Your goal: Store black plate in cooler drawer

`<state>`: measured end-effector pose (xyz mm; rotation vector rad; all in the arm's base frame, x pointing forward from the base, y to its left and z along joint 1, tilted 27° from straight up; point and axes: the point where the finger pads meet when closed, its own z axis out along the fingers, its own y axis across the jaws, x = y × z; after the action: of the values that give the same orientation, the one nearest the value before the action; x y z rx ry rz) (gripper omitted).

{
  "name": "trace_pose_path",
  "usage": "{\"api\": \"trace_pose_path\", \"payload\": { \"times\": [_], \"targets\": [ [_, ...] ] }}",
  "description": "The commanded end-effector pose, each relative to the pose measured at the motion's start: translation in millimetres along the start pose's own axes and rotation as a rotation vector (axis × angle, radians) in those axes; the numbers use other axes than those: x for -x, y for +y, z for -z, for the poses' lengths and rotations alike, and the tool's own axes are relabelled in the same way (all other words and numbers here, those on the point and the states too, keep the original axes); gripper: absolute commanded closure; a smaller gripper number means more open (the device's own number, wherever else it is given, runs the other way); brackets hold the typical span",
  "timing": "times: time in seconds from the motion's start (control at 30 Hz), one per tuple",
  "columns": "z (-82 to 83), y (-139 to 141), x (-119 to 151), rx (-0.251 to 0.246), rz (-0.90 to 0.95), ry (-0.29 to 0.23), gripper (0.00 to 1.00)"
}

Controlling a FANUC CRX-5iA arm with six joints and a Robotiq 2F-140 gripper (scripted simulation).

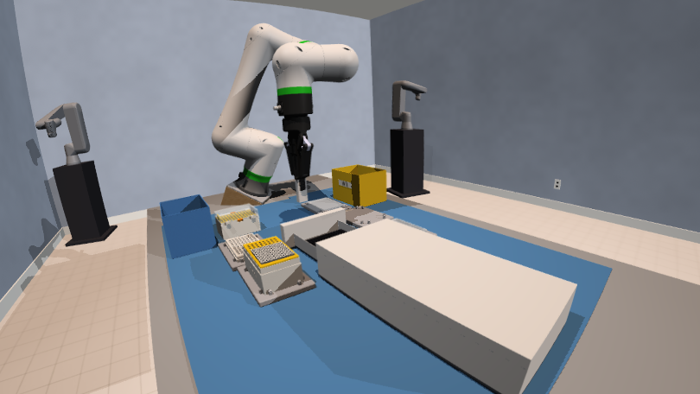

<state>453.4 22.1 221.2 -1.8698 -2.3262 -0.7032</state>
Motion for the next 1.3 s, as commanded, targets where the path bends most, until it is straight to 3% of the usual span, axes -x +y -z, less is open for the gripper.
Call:
{"api": "trace_pose_path", "payload": {
  "times": [0.0,0.1,1.27],
  "targets": [
    [-0.6,-5,0,0.002,0.0,-0.001,1.0],
    [-3.4,-16,0,0.002,0.0,-0.001,1.0],
    [-3.5,-16,0,0.002,0.0,-0.001,1.0]
  ]
}}
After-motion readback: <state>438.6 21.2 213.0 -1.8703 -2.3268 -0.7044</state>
